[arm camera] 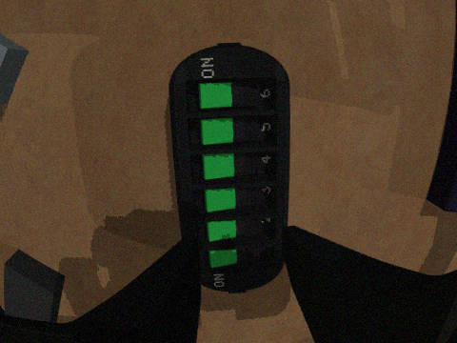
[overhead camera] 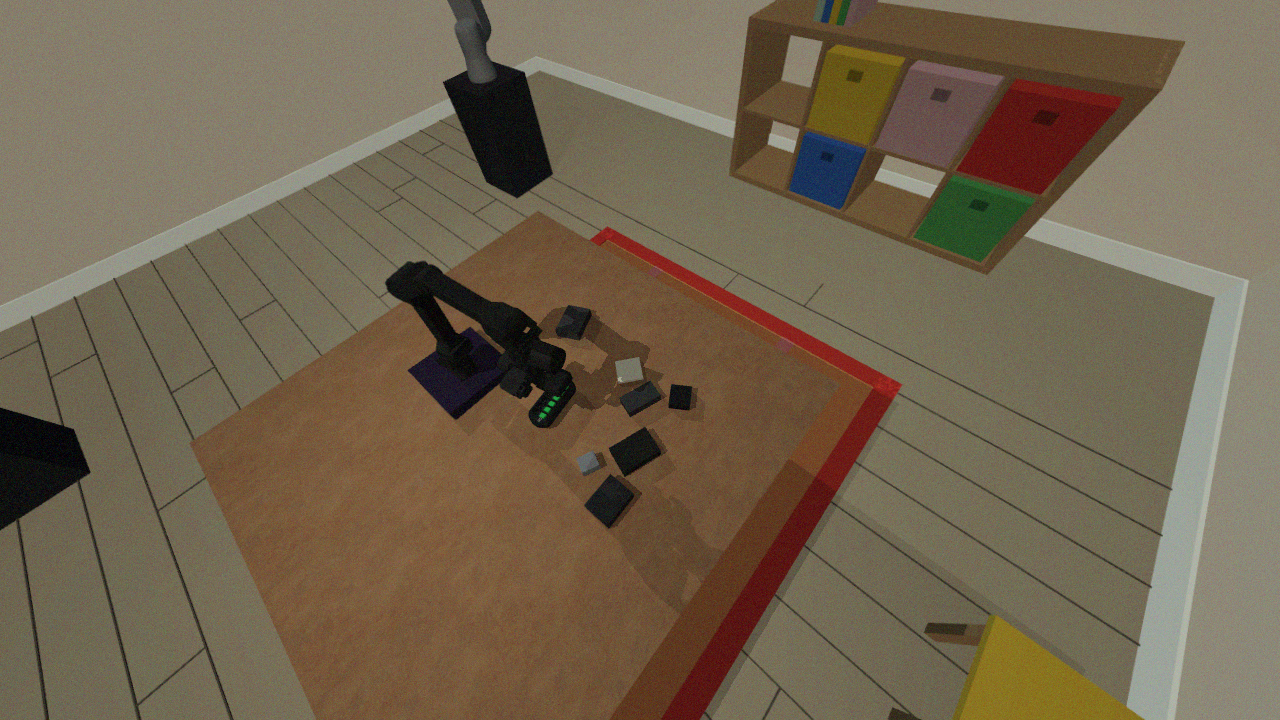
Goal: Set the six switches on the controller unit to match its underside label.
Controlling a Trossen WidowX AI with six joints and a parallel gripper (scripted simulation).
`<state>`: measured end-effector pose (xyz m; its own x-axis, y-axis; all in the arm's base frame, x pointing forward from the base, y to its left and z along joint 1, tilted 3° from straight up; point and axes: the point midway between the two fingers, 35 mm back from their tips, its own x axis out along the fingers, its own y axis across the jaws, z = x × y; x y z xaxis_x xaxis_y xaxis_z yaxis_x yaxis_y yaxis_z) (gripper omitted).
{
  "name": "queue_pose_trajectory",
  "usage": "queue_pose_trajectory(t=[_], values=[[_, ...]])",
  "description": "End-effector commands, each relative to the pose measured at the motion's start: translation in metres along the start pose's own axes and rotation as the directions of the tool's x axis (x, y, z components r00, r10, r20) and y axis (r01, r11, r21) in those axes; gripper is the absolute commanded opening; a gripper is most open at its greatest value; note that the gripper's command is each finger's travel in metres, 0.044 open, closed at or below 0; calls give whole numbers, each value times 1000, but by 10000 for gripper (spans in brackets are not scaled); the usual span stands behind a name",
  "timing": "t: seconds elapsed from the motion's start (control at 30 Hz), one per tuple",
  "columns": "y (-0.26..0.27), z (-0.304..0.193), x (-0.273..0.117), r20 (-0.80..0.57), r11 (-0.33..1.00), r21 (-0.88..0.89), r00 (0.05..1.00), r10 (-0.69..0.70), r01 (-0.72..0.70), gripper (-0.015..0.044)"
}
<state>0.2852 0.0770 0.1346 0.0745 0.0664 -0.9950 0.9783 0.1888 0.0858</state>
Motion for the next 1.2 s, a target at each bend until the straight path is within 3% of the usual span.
queue_pose_trajectory(t=[0.0,0.23,0.33,0.6,0.9,1.17], values=[[0,0,0,0,1000,0,1000,-1,1,236],[0,0,0,0,1000,0,1000,-1,1,420],[0,0,0,0,1000,0,1000,-1,1,440],[40,-1,55,9,999,38,1000,-6,5,230],[41,-1,57,10,999,39,1000,-6,5,0],[41,-1,57,10,999,39,1000,-6,5,0]])
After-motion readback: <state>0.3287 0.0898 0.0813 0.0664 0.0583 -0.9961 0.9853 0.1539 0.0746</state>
